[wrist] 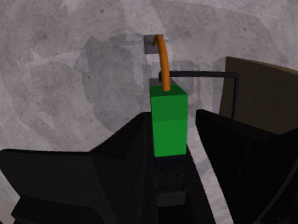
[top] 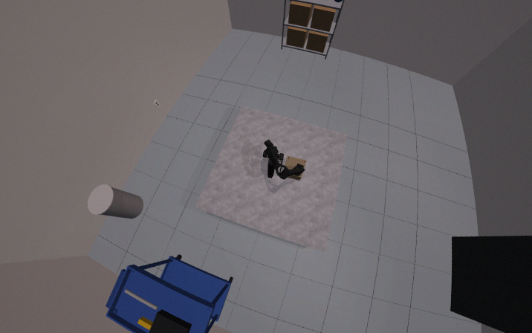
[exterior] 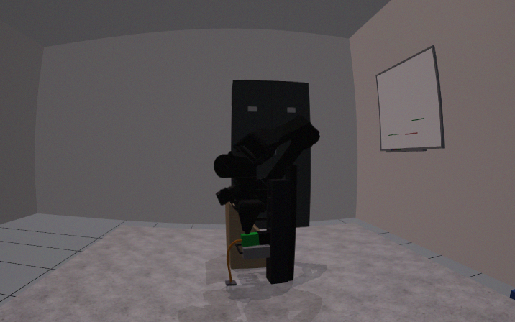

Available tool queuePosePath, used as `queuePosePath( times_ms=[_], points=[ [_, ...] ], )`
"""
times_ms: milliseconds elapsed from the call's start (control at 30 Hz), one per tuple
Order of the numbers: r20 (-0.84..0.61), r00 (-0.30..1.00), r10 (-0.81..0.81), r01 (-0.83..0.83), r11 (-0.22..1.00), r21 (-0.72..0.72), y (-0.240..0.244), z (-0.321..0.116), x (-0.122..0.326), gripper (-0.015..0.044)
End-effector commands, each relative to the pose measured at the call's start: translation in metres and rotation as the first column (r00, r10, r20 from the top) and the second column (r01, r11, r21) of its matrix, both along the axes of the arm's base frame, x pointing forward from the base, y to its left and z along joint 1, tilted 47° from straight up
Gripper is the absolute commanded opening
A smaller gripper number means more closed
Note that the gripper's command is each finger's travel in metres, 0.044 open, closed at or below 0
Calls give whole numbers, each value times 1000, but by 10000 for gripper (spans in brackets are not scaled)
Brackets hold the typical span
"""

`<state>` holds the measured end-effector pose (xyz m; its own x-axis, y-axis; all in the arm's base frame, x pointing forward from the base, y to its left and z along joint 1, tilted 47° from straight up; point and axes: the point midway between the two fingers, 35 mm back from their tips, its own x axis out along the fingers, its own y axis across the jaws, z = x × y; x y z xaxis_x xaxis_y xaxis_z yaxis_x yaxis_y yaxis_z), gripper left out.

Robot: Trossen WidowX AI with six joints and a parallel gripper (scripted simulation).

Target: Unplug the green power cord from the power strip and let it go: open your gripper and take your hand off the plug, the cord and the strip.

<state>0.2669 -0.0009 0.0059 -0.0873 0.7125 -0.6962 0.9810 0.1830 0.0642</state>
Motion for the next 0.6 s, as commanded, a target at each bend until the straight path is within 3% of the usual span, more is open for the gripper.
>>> queuePosePath(
  times_ms=[0,333,467,567],
  points=[
    [-6,1000,-3,3,1000,4,4,-2,-1,160],
    [-6,1000,-3,3,1000,4,10,-8,-2,160],
    [1,1000,0,0,1000,0,8,-7,-1,55],
    [1,1000,0,0,1000,0,8,-7,-1,35]
  ],
)
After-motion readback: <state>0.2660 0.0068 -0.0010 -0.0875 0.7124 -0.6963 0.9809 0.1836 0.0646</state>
